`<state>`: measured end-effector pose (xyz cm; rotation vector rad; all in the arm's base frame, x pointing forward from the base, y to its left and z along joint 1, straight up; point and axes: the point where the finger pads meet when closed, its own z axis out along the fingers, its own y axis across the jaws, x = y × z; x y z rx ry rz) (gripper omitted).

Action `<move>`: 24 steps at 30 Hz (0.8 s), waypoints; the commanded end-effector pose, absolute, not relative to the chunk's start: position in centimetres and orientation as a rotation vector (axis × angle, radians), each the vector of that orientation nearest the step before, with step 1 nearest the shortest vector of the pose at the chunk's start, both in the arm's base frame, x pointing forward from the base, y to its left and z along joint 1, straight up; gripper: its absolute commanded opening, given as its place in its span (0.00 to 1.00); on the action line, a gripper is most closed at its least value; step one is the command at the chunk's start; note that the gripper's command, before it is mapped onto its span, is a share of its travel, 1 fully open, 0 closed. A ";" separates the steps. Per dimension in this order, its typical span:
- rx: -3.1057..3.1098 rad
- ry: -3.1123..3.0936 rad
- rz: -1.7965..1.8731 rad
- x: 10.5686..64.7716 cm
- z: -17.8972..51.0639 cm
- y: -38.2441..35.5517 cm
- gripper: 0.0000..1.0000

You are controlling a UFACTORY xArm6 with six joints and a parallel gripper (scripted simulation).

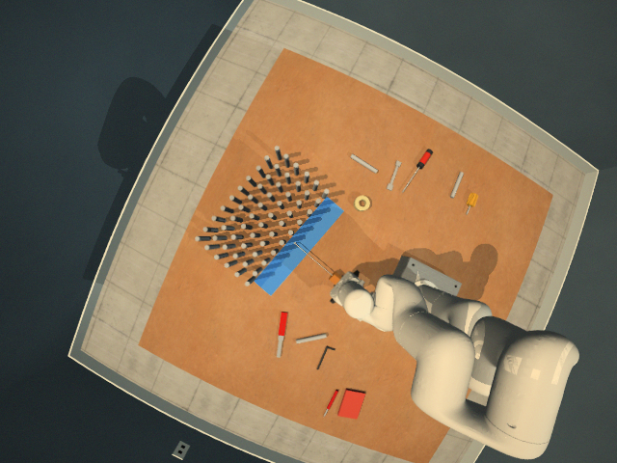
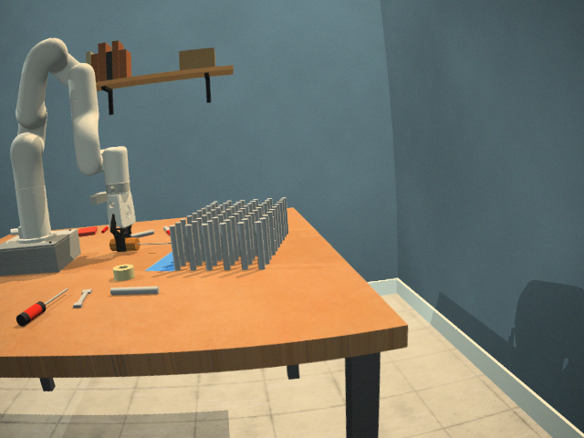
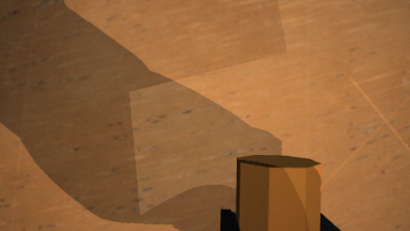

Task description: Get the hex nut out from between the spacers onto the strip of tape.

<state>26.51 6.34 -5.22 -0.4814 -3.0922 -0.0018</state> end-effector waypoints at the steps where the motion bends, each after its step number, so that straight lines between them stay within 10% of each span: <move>1: -0.482 -3.095 -0.003 26.6 -4.8 6.4 0.00; 24: -0.482 -3.095 -0.003 26.6 -3.8 6.3 0.00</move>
